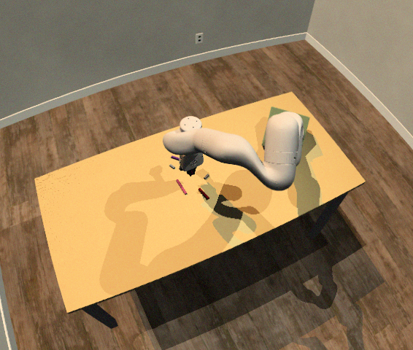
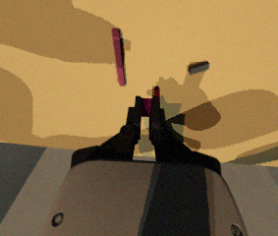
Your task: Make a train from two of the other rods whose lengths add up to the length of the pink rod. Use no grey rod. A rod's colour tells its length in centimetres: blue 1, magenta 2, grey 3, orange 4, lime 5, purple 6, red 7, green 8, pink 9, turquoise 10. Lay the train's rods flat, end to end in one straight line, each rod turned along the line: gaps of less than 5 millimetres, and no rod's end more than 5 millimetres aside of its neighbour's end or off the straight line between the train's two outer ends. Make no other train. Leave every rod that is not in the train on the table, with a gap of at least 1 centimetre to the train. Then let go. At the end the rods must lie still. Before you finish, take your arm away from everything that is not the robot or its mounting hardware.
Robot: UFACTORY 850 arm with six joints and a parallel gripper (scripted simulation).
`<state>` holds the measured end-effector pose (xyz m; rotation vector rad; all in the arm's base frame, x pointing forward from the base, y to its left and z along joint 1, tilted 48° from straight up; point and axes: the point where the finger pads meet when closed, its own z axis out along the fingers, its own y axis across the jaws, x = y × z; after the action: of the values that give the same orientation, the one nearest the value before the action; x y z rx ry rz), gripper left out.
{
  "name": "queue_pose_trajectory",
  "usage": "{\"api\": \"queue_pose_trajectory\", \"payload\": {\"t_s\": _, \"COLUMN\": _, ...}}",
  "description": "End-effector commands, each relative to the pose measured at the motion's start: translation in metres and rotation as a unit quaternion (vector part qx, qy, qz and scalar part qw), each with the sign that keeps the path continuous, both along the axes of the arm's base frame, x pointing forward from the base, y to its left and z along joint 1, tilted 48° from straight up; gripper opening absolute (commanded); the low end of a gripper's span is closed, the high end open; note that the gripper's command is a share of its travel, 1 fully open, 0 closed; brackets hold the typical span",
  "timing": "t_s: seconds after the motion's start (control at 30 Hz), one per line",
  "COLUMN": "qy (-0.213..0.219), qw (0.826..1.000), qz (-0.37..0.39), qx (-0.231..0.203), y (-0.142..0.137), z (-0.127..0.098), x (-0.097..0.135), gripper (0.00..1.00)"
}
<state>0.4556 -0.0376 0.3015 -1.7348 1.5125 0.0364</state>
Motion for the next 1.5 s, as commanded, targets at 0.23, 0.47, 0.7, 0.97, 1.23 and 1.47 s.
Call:
{"api": "queue_pose_trajectory", "payload": {"t_s": 0.23, "qy": 0.001, "qw": 1.000, "qz": -0.001, "qx": 0.001, "y": 0.001, "z": -0.002, "x": 0.002, "gripper": 0.04}}
{"api": "queue_pose_trajectory", "payload": {"t_s": 0.47, "qy": 0.001, "qw": 1.000, "qz": -0.001, "qx": 0.001, "y": 0.013, "z": -0.015, "x": 0.011, "gripper": 0.04}}
{"api": "queue_pose_trajectory", "payload": {"t_s": 0.7, "qy": 0.001, "qw": 1.000, "qz": -0.001, "qx": 0.001, "y": 0.025, "z": -0.030, "x": 0.022, "gripper": 0.04}}
{"api": "queue_pose_trajectory", "payload": {"t_s": 0.97, "qy": 0.001, "qw": 1.000, "qz": -0.001, "qx": 0.001, "y": 0.043, "z": -0.050, "x": 0.036, "gripper": 0.04}}
{"api": "queue_pose_trajectory", "payload": {"t_s": 1.23, "qy": 0.001, "qw": 1.000, "qz": -0.001, "qx": 0.001, "y": 0.049, "z": -0.057, "x": 0.041, "gripper": 0.04}}
{"api": "queue_pose_trajectory", "payload": {"t_s": 1.47, "qy": 0.001, "qw": 1.000, "qz": -0.001, "qx": 0.001, "y": 0.050, "z": -0.058, "x": 0.042, "gripper": 0.04}}
